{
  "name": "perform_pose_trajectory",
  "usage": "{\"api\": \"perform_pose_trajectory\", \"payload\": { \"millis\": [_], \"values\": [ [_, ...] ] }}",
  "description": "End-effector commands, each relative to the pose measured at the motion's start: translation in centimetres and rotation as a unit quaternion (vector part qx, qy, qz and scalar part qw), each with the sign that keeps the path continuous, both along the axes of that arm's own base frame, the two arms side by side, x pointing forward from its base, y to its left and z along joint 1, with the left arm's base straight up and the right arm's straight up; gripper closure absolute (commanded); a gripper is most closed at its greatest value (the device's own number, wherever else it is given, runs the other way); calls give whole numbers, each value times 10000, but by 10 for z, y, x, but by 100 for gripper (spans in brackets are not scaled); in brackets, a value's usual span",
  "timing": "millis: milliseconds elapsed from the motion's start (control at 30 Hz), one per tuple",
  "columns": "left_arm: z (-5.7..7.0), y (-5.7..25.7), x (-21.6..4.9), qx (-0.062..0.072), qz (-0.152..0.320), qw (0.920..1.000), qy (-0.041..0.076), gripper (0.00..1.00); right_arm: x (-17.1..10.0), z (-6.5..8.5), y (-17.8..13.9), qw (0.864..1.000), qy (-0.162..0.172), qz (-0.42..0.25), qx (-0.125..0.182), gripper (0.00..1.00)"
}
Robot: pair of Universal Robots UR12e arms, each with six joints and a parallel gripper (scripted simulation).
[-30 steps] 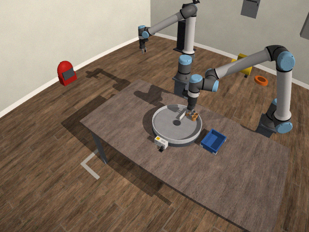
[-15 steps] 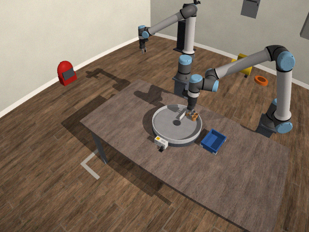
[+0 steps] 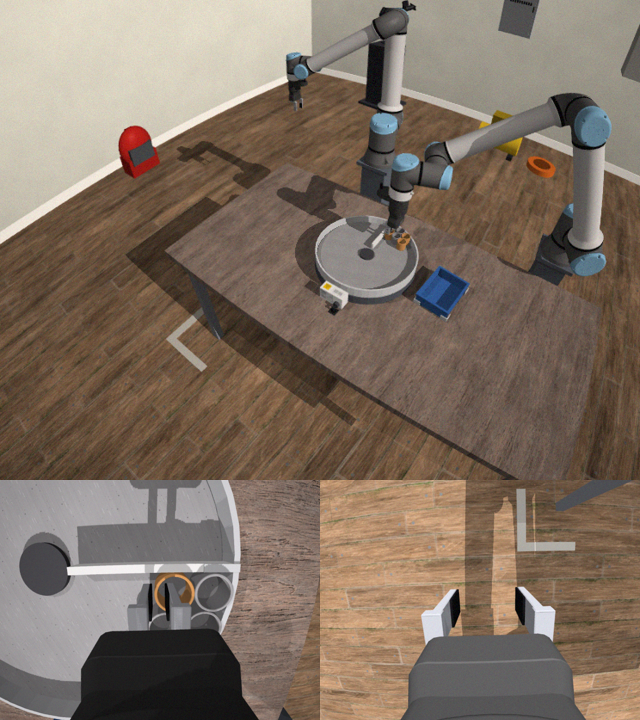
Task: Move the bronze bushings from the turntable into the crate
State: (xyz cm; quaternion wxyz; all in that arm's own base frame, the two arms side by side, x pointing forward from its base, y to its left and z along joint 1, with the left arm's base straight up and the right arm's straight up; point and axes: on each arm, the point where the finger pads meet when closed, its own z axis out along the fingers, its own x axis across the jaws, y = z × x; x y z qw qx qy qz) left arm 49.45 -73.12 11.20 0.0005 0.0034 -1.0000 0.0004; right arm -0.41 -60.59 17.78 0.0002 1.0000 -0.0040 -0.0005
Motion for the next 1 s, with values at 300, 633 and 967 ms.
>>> {"api": "perform_pose_trajectory", "payload": {
  "millis": [300, 633, 967],
  "values": [
    [5, -3, 1, -33, 2, 10000, -12, 64, -1, -1, 2, 10000, -5, -1, 1, 0],
    [5, -3, 1, -33, 2, 10000, -12, 64, -1, -1, 2, 10000, -5, -1, 1, 0],
    [-7, 0, 0, -2, 2, 10000, 1, 64, -1, -1, 2, 10000, -5, -1, 1, 0]
  ]
}}
